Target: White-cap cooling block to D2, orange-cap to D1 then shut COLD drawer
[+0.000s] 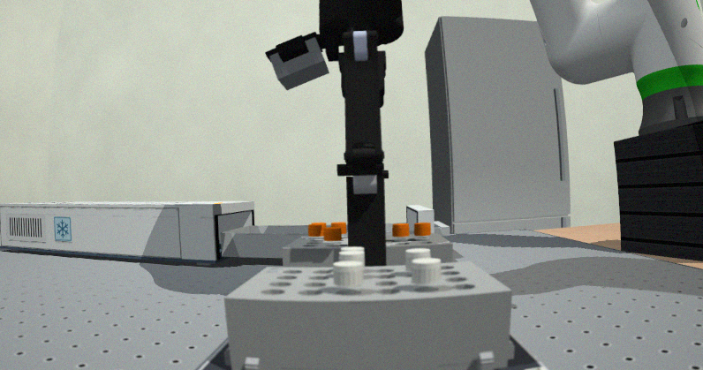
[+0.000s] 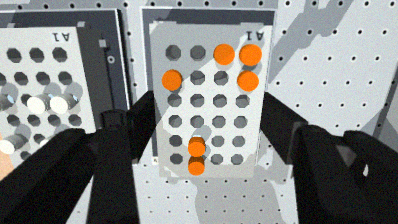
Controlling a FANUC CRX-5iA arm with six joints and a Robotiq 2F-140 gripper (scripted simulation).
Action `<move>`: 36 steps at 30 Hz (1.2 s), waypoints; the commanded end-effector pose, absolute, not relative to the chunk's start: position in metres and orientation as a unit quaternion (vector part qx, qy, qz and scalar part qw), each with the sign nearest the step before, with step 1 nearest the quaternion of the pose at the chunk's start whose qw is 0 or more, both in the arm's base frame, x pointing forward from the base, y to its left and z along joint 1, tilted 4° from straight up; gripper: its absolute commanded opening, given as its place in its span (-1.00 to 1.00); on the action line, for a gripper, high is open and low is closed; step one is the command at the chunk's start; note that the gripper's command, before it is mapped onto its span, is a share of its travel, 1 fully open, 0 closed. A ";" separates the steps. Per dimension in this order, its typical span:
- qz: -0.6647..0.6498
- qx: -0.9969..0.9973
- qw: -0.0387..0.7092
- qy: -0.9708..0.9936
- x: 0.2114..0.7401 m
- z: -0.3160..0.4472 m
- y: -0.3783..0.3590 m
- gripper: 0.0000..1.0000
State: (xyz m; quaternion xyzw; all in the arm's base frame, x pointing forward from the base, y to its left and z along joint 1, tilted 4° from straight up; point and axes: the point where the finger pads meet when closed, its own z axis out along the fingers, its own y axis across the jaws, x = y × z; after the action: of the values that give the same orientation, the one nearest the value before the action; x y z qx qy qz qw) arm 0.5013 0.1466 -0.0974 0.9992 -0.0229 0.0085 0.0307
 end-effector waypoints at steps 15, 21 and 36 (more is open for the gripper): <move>0.009 0.999 0.030 -0.023 0.502 -0.099 0.147 -0.80; 0.009 0.999 0.030 -0.023 0.502 -0.100 0.147 -0.80; 0.009 0.999 0.030 -0.023 0.502 -0.100 0.147 -0.80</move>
State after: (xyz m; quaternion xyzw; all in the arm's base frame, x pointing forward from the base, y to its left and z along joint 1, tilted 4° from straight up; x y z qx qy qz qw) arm 0.5014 0.1464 -0.1011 0.9992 -0.0229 0.0085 0.0307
